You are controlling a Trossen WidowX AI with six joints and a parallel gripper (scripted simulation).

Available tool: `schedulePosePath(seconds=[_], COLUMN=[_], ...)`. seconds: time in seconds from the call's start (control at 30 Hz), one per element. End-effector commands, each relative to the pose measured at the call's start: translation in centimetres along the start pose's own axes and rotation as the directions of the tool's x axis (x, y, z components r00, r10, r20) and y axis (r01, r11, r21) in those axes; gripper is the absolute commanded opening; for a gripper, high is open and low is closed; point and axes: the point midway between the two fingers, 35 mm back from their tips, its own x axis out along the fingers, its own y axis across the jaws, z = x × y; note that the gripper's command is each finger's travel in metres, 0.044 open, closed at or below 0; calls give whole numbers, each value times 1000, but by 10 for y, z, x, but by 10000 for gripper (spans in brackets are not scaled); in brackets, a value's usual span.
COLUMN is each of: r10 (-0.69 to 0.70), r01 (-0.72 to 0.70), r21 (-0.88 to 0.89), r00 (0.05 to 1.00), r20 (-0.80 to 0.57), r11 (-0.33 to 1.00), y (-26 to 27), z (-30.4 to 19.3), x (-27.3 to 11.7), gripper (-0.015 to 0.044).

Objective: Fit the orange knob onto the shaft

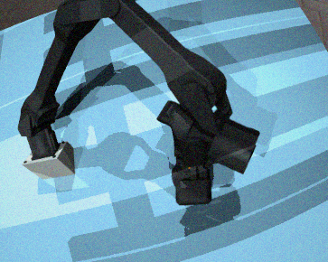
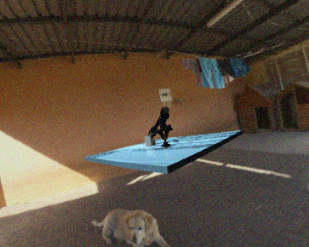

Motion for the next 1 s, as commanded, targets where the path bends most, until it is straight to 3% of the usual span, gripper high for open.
schedulePosePath(seconds=[0.0, 0.97], r10=[-1, -1], r01=[1, 1], r21=[1, 1], r00=[1000, 1000], r20=[1, 1], r11=[1000, 1000], y=[0, 5], z=[-1, -8], x=[-1, 0], gripper=[0, 0])
